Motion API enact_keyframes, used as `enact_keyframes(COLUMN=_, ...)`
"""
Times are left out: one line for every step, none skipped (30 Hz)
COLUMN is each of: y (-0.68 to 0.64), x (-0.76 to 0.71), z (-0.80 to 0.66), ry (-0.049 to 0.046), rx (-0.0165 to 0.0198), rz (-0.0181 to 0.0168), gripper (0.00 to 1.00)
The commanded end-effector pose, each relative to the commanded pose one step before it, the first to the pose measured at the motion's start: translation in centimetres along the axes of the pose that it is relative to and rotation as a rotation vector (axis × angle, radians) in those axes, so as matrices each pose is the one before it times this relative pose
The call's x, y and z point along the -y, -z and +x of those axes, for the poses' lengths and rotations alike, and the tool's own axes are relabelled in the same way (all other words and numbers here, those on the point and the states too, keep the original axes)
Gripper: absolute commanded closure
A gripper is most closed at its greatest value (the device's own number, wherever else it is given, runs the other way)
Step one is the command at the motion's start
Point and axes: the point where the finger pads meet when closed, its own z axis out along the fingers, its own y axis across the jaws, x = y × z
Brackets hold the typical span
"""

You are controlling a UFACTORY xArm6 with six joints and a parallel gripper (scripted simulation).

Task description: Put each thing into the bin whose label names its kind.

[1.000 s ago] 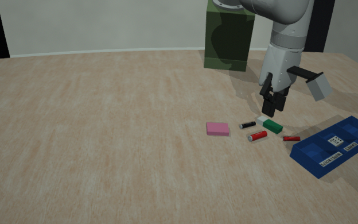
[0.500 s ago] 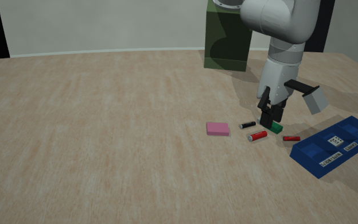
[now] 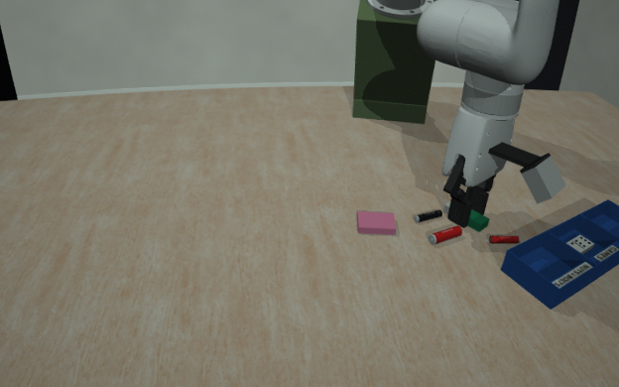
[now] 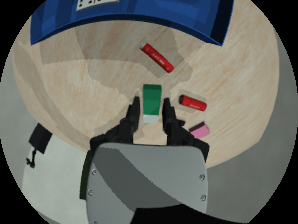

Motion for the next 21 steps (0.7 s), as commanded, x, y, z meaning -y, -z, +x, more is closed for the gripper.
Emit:
enact_keyframes(y=0.040, x=-0.039, z=0.071, ry=0.00007, rx=-0.00207, rz=-0.00064, gripper=0.62)
enact_keyframes(y=-0.001, x=0.000, z=-0.002, ry=0.00000, rx=-0.00001, rz=0.00000, gripper=0.62)
enact_keyframes(y=0.000, x=0.000, z=-0.001, ry=0.00000, rx=-0.00001, rz=0.00000, gripper=1.00)
enact_keyframes(y=0.002, x=-0.001, z=0.003, ry=0.00000, rx=0.00003, rz=0.00000, gripper=1.00)
enact_keyframes(y=-0.001, x=0.000, z=-0.001, ry=0.00000, rx=-0.00001, rz=0.00000, gripper=1.00)
enact_keyframes(y=0.000, x=0.000, z=-0.001, ry=0.00000, rx=-0.00001, rz=0.00000, gripper=1.00)
enact_keyframes(y=0.000, x=0.000, z=-0.001, ry=0.00000, rx=0.00000, rz=0.00000, gripper=1.00)
enact_keyframes(y=0.000, x=0.000, z=-0.001, ry=0.00000, rx=0.00000, rz=0.00000, gripper=1.00)
enact_keyframes(y=0.000, x=0.000, z=0.000, ry=0.00000, rx=0.00000, rz=0.00000, gripper=1.00)
enact_keyframes(y=0.000, x=0.000, z=0.000, ry=0.00000, rx=0.00000, rz=0.00000, gripper=1.00)
enact_keyframes(y=0.000, x=0.000, z=0.000, ry=0.00000, rx=0.00000, rz=0.00000, gripper=1.00)
enact_keyframes(y=0.000, x=0.000, z=0.000, ry=0.00000, rx=0.00000, rz=0.00000, gripper=1.00)
enact_keyframes(y=-0.001, x=0.000, z=-0.001, ry=0.00000, rx=-0.00001, rz=0.00000, gripper=1.00)
enact_keyframes(y=0.000, x=0.000, z=0.000, ry=0.00000, rx=0.00000, rz=0.00000, gripper=1.00)
enact_keyframes(y=0.000, x=0.000, z=0.000, ry=0.00000, rx=0.00000, rz=0.00000, gripper=1.00)
enact_keyframes(y=0.000, x=0.000, z=0.000, ry=0.00000, rx=0.00000, rz=0.00000, gripper=1.00)
enact_keyframes(y=0.000, x=0.000, z=0.000, ry=0.00000, rx=0.00000, rz=0.00000, gripper=1.00)
enact_keyframes(y=0.000, x=0.000, z=0.000, ry=0.00000, rx=0.00000, rz=0.00000, gripper=1.00)
enact_keyframes(y=0.000, x=0.000, z=0.000, ry=0.00000, rx=0.00000, rz=0.00000, gripper=1.00)
enact_keyframes(y=0.000, x=0.000, z=0.000, ry=0.00000, rx=0.00000, rz=0.00000, gripper=1.00)
enact_keyframes(y=0.000, x=0.000, z=0.000, ry=0.00000, rx=0.00000, rz=0.00000, gripper=1.00)
